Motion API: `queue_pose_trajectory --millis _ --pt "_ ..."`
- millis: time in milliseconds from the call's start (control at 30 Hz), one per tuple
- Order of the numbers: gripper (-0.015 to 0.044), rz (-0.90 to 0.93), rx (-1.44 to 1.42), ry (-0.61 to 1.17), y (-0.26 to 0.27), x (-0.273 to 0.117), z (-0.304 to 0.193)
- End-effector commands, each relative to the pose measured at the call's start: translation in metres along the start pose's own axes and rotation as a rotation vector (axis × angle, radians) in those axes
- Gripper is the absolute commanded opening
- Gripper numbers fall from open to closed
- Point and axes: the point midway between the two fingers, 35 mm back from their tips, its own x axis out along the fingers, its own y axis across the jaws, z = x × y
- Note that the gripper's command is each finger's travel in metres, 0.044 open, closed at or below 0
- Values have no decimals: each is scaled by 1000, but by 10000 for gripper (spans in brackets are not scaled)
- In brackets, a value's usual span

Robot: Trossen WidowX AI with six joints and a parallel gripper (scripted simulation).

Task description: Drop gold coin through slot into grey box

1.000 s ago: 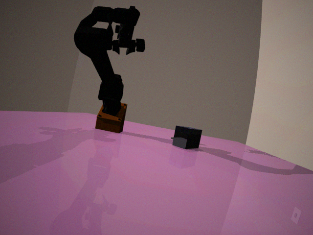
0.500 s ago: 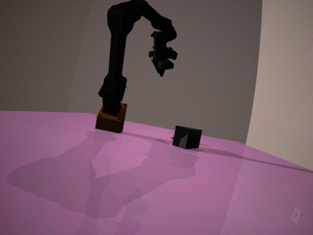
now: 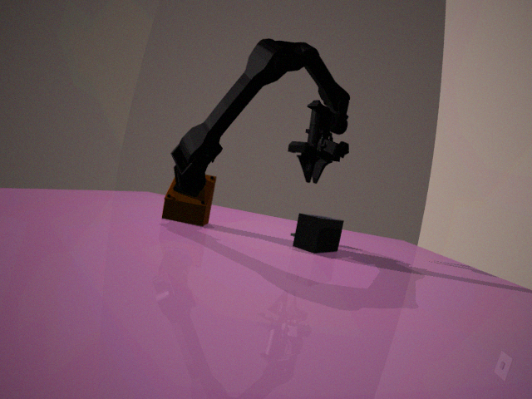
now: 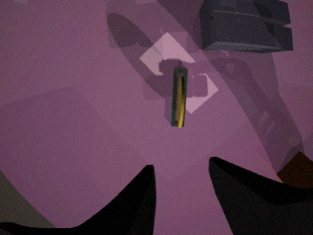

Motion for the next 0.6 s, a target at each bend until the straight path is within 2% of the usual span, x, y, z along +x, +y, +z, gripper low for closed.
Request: queue_pose_trajectory --millis 0,200,333,567 --pt "161 -91 139 -33 0 25 17" --pt "161 -91 139 -33 -4 27 14" --pt "161 -91 139 -34 -8 58 15" --pt "161 -91 139 -34 -10 70 15"
